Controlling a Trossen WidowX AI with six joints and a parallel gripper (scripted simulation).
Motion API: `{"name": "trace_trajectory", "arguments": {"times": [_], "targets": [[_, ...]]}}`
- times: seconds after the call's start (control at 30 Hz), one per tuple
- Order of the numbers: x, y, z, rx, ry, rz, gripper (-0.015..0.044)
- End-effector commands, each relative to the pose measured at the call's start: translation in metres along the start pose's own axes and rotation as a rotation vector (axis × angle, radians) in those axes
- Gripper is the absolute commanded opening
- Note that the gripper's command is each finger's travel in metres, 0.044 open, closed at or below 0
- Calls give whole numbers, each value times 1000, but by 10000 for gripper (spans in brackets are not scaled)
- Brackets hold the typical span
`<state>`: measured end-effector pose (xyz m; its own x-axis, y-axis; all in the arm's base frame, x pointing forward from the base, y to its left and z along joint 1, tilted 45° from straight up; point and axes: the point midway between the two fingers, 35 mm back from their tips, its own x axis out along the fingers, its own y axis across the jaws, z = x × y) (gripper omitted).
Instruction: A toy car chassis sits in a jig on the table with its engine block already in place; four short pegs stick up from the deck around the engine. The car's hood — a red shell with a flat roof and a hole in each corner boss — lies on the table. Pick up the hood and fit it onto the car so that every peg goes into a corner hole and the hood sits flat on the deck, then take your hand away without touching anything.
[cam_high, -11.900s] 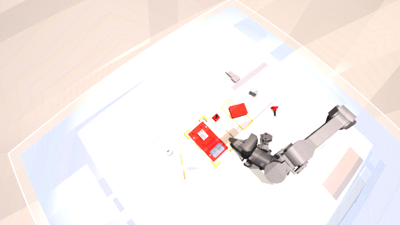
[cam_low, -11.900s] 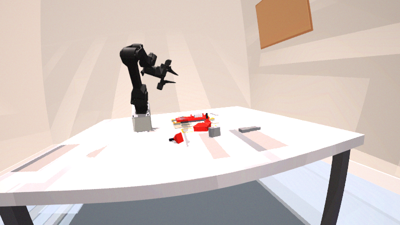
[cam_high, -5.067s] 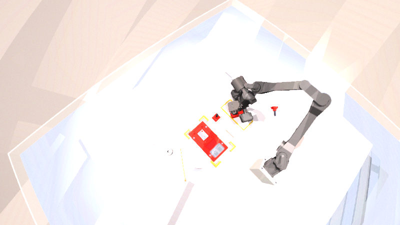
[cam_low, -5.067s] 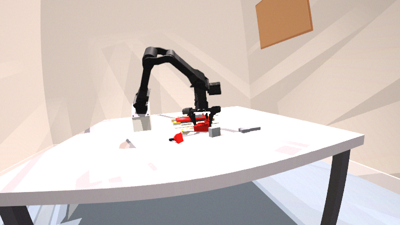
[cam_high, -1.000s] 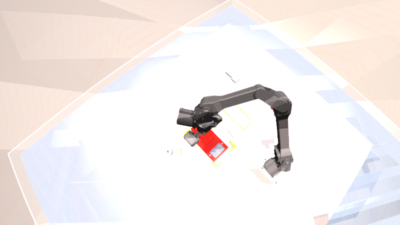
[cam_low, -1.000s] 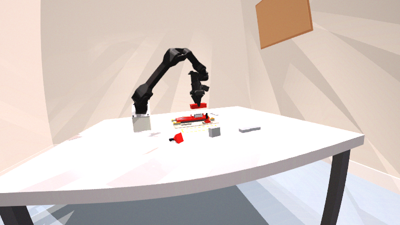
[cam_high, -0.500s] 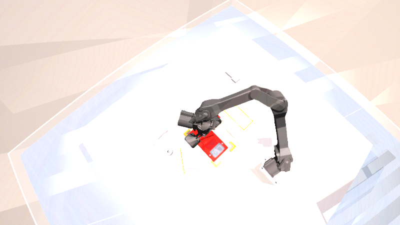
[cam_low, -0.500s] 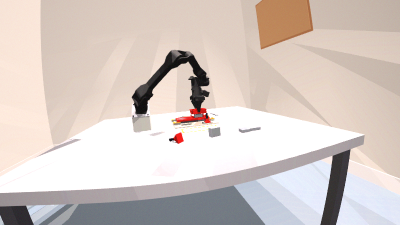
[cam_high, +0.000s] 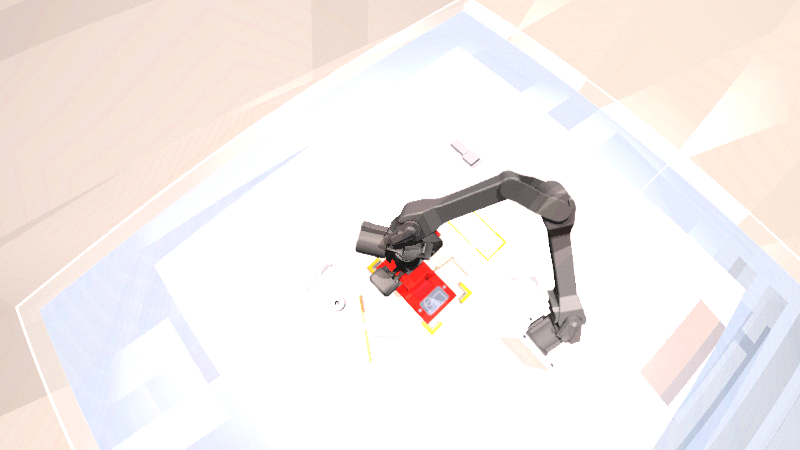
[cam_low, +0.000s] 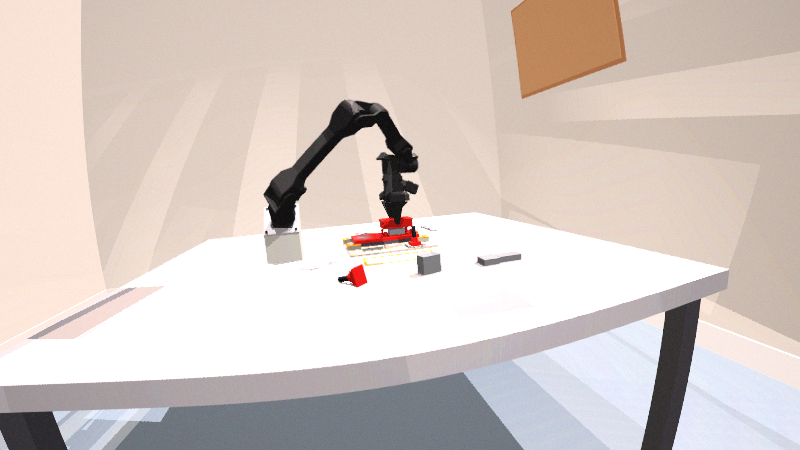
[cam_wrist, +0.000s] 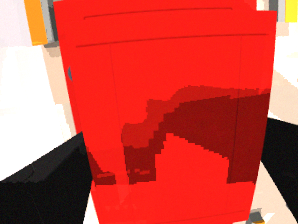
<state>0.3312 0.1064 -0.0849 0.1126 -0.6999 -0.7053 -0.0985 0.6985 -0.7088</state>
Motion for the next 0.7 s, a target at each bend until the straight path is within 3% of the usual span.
{"name": "trace_trajectory", "arguments": {"times": [0.0, 0.67], "targets": [[1, 0, 0, -1, -1, -3, 0], [8, 0, 0, -1, -1, -3, 0]]}}
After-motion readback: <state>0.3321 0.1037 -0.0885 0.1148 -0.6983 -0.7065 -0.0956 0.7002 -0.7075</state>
